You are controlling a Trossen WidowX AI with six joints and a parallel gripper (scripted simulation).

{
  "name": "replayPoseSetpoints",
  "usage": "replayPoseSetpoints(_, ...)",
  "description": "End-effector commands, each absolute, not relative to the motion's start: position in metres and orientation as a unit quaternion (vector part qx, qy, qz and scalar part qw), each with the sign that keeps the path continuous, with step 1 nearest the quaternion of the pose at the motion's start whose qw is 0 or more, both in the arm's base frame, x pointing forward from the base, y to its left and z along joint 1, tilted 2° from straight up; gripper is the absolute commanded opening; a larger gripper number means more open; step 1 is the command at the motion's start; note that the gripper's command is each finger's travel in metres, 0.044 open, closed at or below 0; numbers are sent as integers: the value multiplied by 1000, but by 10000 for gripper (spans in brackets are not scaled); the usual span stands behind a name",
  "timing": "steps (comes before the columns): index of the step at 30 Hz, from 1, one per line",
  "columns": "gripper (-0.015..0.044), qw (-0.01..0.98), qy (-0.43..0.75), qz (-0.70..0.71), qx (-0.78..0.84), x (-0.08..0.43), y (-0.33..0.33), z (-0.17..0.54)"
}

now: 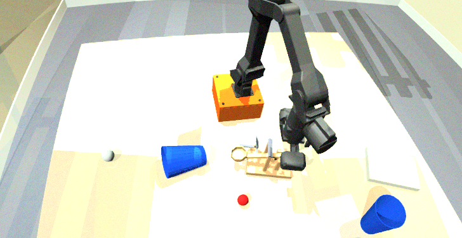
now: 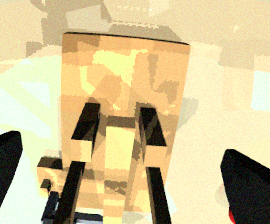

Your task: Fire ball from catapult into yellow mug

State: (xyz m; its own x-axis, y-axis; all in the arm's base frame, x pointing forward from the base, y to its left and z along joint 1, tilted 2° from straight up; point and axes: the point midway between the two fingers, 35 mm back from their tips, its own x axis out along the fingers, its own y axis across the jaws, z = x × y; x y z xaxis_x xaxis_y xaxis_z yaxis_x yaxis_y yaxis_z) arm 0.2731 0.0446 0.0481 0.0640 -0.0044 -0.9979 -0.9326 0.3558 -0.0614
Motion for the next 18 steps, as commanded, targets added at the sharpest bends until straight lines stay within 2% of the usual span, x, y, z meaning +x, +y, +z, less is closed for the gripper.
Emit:
replayPoseSetpoints(1,440,594,568,389,-416,272,44,38)
replayPoseSetpoints(18,440,594,568,389,-416,274,43,11)
